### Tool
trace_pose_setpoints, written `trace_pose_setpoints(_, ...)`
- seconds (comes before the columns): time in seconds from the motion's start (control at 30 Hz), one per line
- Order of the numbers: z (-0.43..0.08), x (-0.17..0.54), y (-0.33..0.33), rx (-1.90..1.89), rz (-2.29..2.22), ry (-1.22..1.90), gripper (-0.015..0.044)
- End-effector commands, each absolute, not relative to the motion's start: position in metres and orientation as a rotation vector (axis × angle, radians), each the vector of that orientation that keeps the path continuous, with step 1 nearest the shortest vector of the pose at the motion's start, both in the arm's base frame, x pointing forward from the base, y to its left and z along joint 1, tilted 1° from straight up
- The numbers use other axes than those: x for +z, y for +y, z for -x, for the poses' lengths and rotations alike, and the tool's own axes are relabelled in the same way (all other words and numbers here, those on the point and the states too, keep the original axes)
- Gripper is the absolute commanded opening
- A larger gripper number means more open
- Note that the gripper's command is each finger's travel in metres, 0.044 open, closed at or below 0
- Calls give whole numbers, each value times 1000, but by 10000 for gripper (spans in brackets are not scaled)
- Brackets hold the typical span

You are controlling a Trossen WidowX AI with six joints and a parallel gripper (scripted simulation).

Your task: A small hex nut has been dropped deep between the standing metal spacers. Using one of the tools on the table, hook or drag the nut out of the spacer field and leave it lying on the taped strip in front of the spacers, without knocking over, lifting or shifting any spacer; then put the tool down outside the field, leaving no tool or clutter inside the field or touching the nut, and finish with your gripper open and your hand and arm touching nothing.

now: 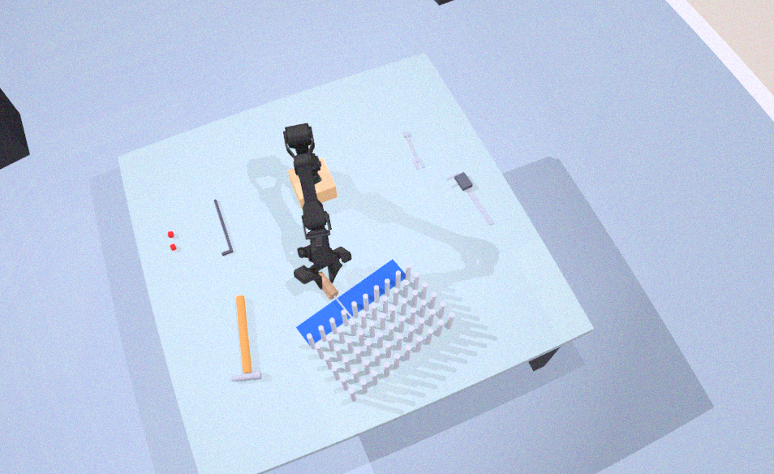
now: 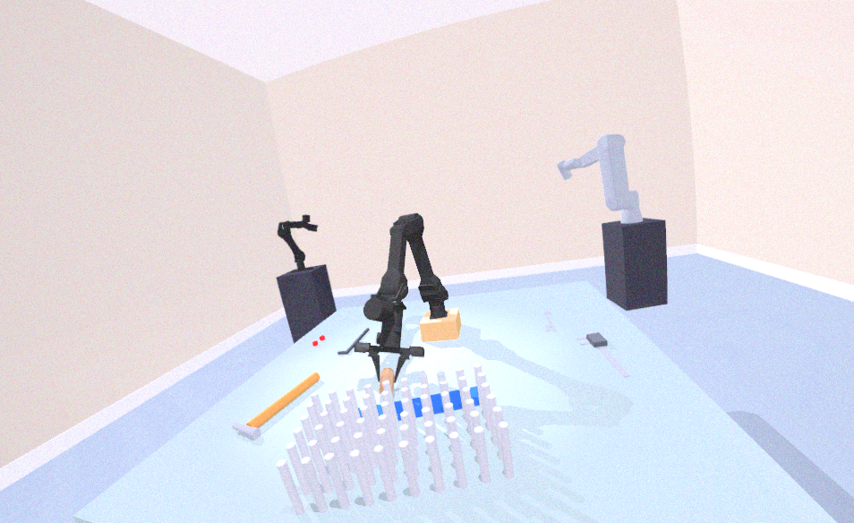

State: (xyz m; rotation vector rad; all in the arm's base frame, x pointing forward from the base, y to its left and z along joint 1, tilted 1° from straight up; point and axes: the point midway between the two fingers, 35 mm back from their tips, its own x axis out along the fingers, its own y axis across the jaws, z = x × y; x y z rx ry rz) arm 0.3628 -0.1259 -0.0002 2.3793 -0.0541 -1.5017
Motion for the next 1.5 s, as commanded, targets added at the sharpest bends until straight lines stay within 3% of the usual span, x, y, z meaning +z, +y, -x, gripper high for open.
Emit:
trace_pose_setpoints(0.0, -368, 2, -127, -1495, -2382, -65, 0)
trace_pose_setpoints(1.47, -394, 2, -122, -1491, -2386, -65, 0)
